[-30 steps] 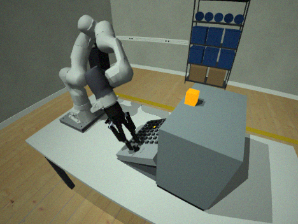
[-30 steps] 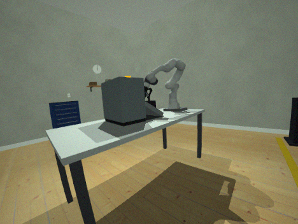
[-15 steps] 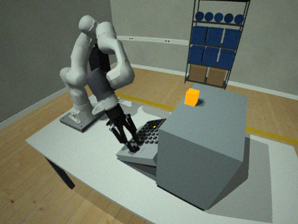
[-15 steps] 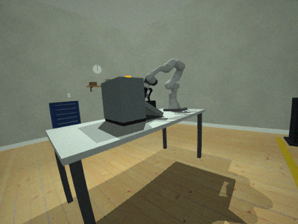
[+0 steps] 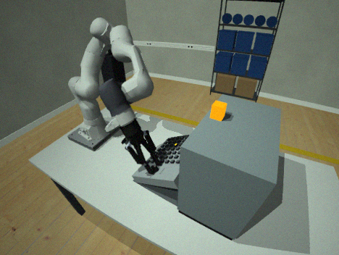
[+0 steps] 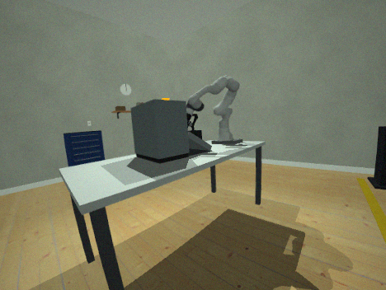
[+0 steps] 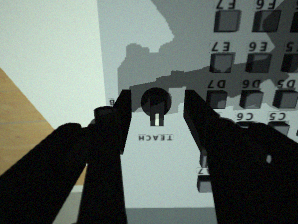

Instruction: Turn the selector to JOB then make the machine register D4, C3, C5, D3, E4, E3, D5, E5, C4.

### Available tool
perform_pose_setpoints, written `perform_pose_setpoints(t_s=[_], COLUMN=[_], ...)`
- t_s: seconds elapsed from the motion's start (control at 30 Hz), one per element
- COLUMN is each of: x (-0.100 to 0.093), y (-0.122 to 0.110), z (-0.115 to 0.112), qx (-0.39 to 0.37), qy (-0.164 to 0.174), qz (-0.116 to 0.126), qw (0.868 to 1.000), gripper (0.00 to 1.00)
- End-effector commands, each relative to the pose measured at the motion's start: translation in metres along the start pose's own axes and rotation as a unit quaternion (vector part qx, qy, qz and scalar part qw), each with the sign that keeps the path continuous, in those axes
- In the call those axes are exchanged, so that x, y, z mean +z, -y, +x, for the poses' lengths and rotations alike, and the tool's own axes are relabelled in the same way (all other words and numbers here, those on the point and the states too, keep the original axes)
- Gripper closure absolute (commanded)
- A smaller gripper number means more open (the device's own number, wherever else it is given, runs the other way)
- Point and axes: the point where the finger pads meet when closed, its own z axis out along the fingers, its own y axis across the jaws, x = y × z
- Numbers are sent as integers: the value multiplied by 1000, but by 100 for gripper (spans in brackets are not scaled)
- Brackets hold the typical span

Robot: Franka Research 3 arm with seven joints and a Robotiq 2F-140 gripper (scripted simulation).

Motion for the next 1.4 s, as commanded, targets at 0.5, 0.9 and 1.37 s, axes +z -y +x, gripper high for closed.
perform_pose_setpoints(t_s=[0.5,0.9,1.37], x=[0,0,0], y=[1,1,1], z=[-1,-1,-1], qx=[-4,-4,-4], qy=[2,2,2], qz=[2,2,2], qw=[1000,1000,1000], gripper=[60,60,90])
